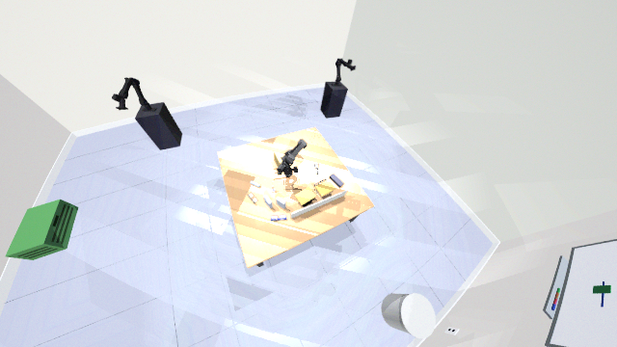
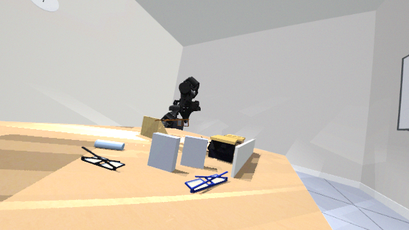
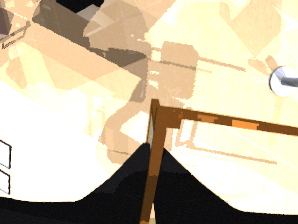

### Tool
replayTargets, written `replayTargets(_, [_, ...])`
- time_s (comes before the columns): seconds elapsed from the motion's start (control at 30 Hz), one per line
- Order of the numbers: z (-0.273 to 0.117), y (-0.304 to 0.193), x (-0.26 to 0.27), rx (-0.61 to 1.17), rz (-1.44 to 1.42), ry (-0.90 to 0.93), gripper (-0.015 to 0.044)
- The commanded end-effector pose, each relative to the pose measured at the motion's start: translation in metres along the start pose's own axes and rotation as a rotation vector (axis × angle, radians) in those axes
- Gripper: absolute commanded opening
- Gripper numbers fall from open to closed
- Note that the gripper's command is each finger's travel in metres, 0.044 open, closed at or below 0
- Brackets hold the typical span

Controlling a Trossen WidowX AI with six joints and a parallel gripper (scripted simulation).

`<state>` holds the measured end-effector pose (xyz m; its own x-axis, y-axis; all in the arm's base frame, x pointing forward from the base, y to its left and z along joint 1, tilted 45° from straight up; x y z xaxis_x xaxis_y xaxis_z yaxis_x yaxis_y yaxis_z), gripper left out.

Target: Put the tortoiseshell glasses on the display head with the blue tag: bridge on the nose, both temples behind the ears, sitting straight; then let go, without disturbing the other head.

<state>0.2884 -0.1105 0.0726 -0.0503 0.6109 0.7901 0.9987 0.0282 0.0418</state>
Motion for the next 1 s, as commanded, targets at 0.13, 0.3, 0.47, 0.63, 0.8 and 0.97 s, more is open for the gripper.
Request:
replayTargets(0.13, [0.005, -0.003, 0.011, 0.031, -0.319, -0.017, 0.0000])
replayTargets(0.3, [0.008, -0.004, 0.018, 0.050, -0.511, -0.021, 0.0000])
replayTargets(0.47, [0.011, -0.006, 0.024, 0.069, -0.703, -0.023, 0.0000])
replayTargets(0.63, [0.013, -0.007, 0.030, 0.090, -0.894, -0.021, 0.0000])
replayTargets(0.8, [0.016, -0.009, 0.037, 0.111, -1.086, -0.016, 0.0000])
replayTargets(0.97, [0.019, -0.011, 0.043, 0.133, -1.277, -0.007, 0.0000])
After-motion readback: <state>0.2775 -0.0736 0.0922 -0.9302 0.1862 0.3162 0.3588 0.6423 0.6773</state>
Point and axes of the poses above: the point midway between the two fingers, 35 mm back from their tips, its own z axis out along the fingers, its own x axis across the jaws, y = z × x, the point moved 5 cm from there along -z, back along the fingers, and after that the axes turned 15 degrees about -z, right-handed, at the moved point
